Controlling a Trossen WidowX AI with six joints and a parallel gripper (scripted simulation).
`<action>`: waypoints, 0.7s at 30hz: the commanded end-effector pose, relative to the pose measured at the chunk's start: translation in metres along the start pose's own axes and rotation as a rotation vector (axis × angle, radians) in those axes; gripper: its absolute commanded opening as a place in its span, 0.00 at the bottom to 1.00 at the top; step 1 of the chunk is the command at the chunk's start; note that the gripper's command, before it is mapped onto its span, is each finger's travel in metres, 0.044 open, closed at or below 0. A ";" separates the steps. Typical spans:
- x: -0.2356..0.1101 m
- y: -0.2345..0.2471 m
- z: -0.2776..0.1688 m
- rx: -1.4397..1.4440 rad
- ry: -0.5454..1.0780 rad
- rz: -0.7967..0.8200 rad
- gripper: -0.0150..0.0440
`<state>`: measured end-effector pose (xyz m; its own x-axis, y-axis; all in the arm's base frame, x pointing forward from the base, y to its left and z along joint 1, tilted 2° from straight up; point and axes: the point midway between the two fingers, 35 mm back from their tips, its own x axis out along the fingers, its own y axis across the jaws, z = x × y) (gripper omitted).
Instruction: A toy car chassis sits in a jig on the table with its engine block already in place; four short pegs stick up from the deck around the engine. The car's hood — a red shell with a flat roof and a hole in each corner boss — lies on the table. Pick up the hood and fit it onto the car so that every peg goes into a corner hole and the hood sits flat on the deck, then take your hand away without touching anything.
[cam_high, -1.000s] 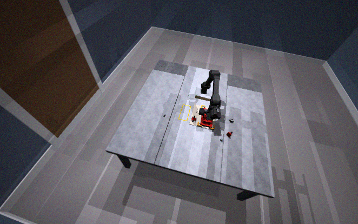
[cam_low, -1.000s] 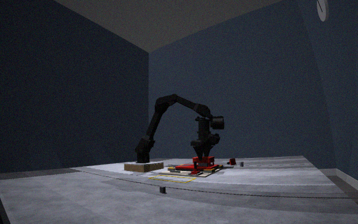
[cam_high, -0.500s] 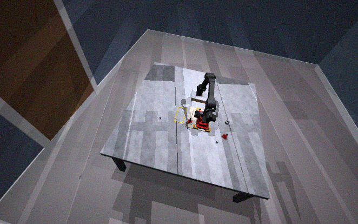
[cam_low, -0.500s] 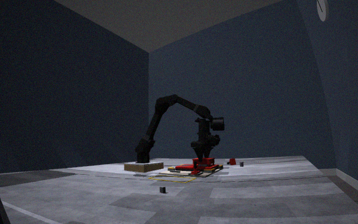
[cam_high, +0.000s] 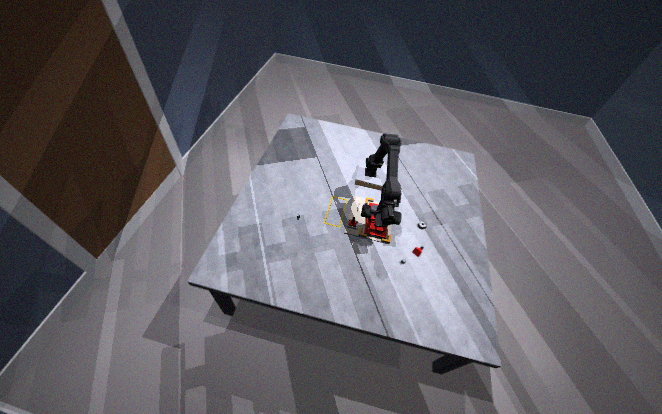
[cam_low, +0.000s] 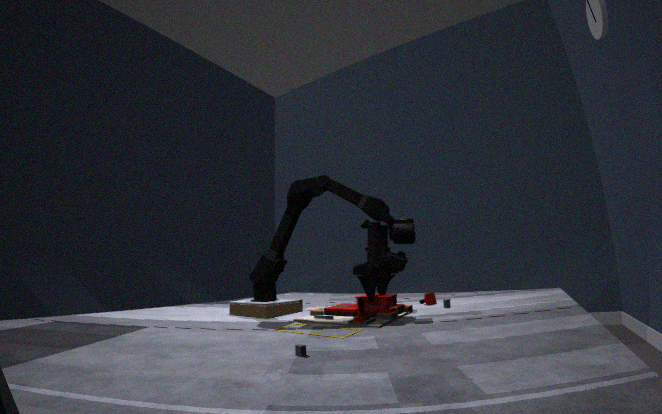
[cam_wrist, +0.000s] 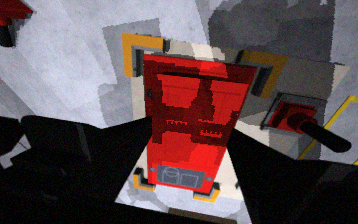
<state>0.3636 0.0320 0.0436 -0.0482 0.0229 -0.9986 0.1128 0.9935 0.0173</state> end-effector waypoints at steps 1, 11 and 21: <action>0.003 0.000 0.000 0.006 0.001 0.002 0.25; 0.002 0.000 0.000 0.000 0.001 0.000 0.34; 0.002 0.000 0.000 0.000 0.001 0.000 0.79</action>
<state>0.3636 0.0320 0.0414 -0.0488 0.0229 -0.9985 0.1128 0.9935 0.0173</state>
